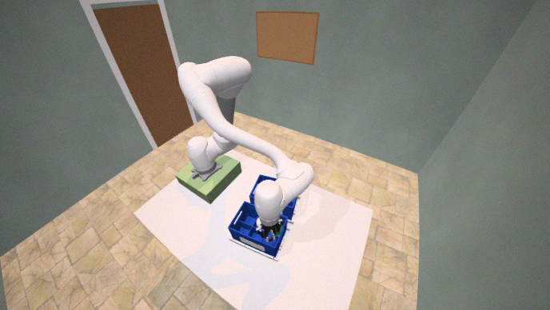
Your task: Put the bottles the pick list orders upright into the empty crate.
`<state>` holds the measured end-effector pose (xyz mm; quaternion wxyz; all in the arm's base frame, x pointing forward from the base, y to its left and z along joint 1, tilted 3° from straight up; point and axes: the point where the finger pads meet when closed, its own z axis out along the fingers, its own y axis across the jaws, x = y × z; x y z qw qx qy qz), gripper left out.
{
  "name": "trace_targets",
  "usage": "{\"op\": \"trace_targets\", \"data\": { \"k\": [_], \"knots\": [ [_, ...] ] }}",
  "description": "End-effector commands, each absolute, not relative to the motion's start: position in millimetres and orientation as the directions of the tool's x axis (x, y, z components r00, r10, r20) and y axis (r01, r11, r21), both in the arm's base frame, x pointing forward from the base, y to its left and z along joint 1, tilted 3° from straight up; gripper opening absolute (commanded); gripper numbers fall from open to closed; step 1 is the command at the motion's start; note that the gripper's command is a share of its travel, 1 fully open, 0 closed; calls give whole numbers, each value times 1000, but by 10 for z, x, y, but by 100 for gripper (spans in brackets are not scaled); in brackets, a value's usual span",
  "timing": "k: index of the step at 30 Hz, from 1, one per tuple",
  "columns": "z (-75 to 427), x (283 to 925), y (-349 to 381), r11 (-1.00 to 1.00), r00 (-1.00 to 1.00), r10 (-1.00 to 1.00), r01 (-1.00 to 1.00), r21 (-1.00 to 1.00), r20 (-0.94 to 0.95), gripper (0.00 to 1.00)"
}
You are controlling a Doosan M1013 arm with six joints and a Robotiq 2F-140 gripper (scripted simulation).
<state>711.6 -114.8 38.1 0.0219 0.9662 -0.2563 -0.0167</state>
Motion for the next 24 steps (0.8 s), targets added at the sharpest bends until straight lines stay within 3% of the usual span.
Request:
{"op": "trace_targets", "data": {
  "k": [1, 24],
  "knots": [
    [417, 7119, -1146, -868, 868, -496, -495, 51, -21, 0],
    [767, 7134, -1135, -868, 868, -496, -495, 51, -21, 0]
  ]
}}
